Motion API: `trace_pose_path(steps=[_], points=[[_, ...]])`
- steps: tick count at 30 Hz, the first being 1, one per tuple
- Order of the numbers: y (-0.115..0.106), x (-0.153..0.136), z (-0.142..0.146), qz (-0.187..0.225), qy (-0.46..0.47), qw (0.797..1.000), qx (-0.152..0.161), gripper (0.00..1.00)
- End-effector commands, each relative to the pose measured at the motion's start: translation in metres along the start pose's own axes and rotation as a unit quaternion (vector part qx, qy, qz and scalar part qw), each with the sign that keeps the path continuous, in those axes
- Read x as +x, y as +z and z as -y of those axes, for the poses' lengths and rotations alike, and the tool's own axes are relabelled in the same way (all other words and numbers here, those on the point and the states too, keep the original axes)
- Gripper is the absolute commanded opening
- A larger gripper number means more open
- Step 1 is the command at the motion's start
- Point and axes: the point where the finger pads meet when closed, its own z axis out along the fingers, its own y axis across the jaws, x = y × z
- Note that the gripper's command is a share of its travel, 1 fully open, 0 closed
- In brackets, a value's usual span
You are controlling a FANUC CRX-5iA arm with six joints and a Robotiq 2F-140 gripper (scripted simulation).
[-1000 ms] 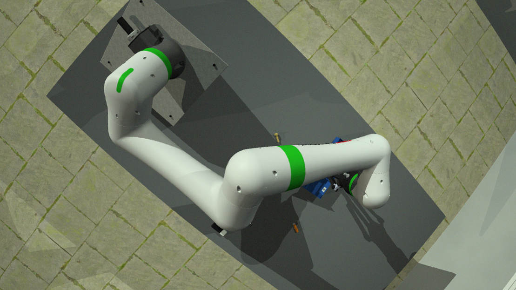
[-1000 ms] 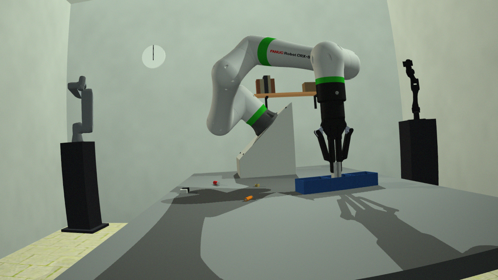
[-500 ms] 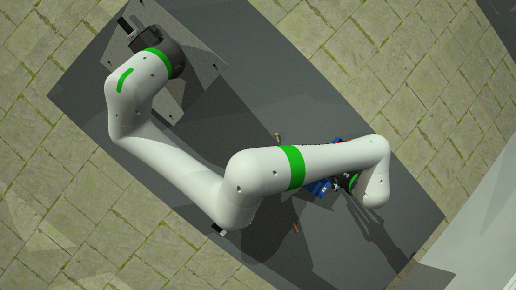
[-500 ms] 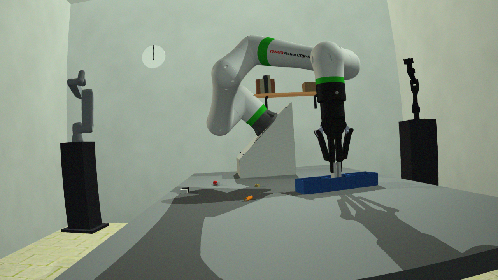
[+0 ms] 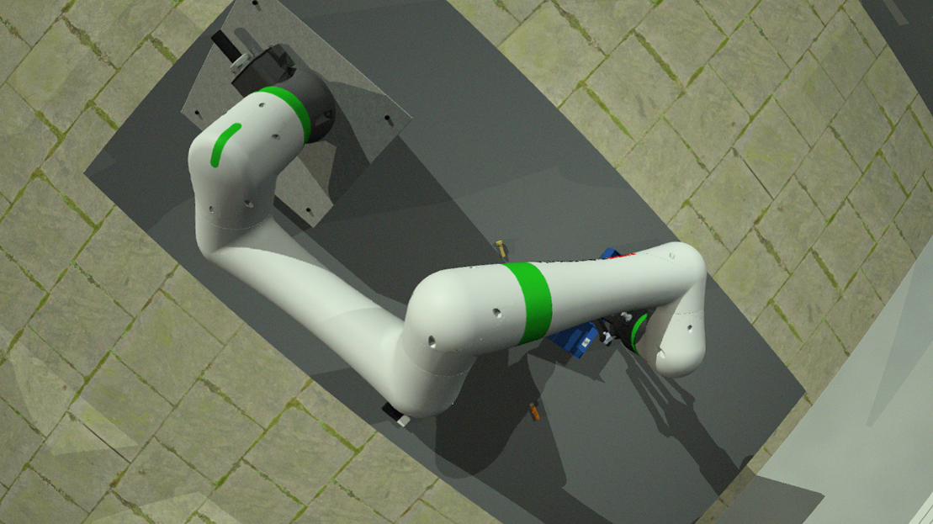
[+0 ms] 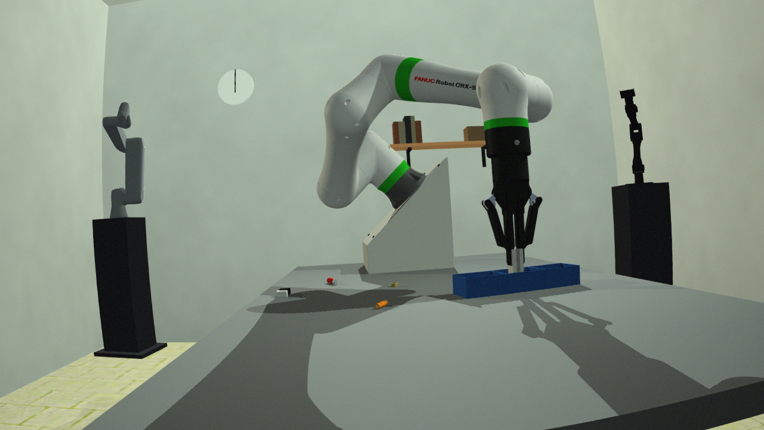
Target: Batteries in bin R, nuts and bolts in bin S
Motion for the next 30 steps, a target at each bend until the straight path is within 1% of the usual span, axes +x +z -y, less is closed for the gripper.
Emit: trace_pose_path(steps=[1,4,27,30], points=[[0.000,0.000,0.000,0.000,0.000,1.000,0.000,0.15],[0.000,0.000,0.000,0.000,0.000,1.000,0.000,0.15],[-0.028,0.000,0.000,0.000,0.000,1.000,0.000,0.15],[-0.040,0.000,0.000,0.000,0.000,1.000,0.000,0.15]])
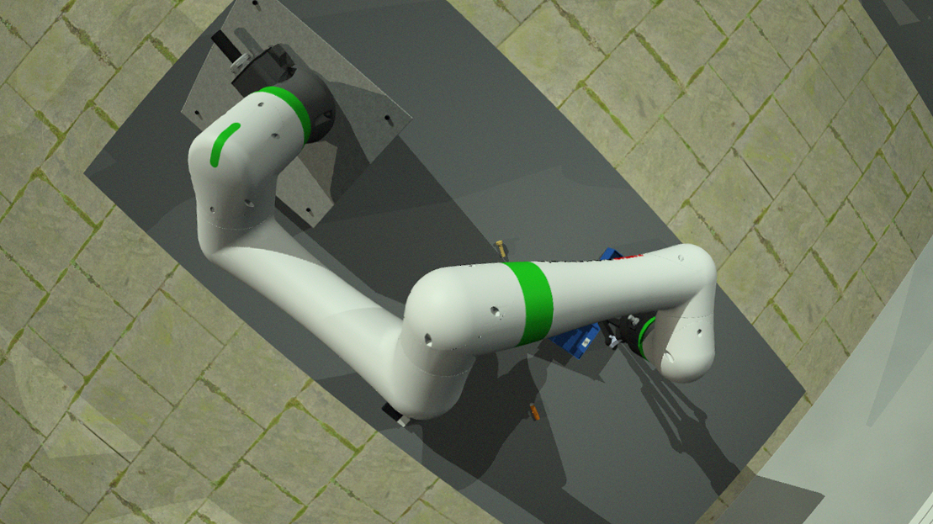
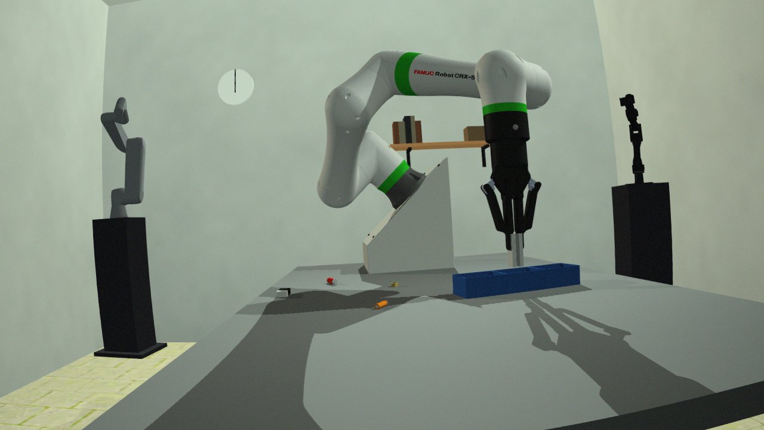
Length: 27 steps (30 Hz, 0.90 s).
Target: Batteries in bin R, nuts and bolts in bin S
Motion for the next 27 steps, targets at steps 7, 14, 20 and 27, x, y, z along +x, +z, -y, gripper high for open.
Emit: trace_pose_path(steps=[7,14,20,27], points=[[-0.022,0.000,0.000,0.000,0.000,1.000,0.000,0.15],[-0.022,-0.001,0.035,0.000,0.000,1.000,0.000,0.15],[-0.022,-0.002,0.065,0.000,0.000,1.000,0.000,0.15],[-0.022,-0.002,0.084,0.000,0.000,1.000,0.000,0.15]])
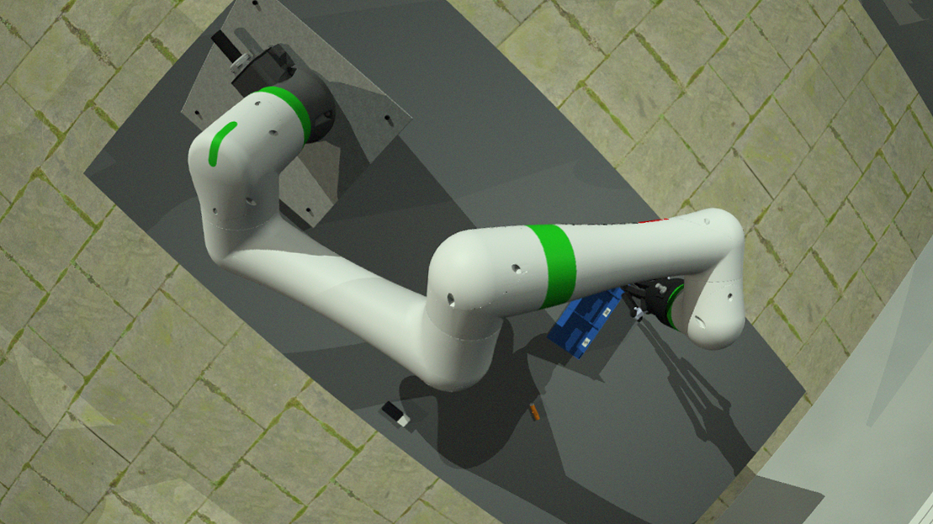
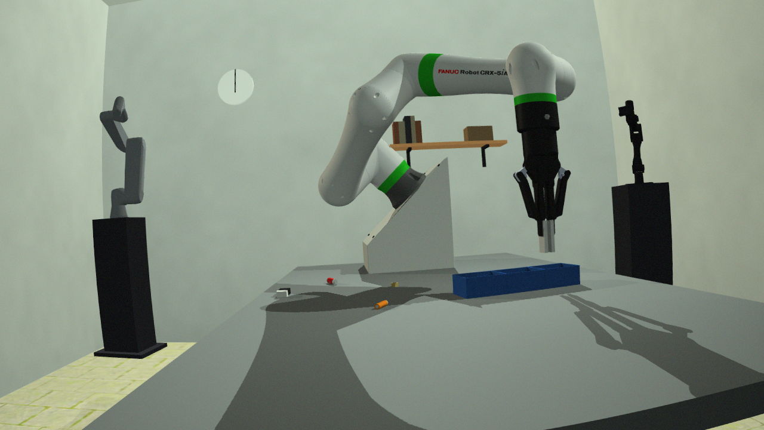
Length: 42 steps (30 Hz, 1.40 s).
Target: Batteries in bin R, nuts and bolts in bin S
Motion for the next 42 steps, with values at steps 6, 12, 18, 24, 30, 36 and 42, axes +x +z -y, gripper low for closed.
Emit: trace_pose_path(steps=[6,12,18,24,30,36,42], points=[[0.008,0.000,0.010,0.001,0.000,1.000,0.000,0.15],[0.018,0.000,0.010,0.001,0.000,1.000,0.000,0.15],[0.034,0.000,0.010,0.001,0.000,1.000,0.000,0.15],[0.050,0.000,0.010,0.001,0.000,1.000,0.000,0.15],[0.052,0.000,0.010,0.001,0.000,1.000,0.000,0.15],[0.052,0.000,0.010,0.001,0.000,1.000,0.000,0.15],[0.052,0.000,0.010,0.001,0.000,1.000,0.000,0.15]])
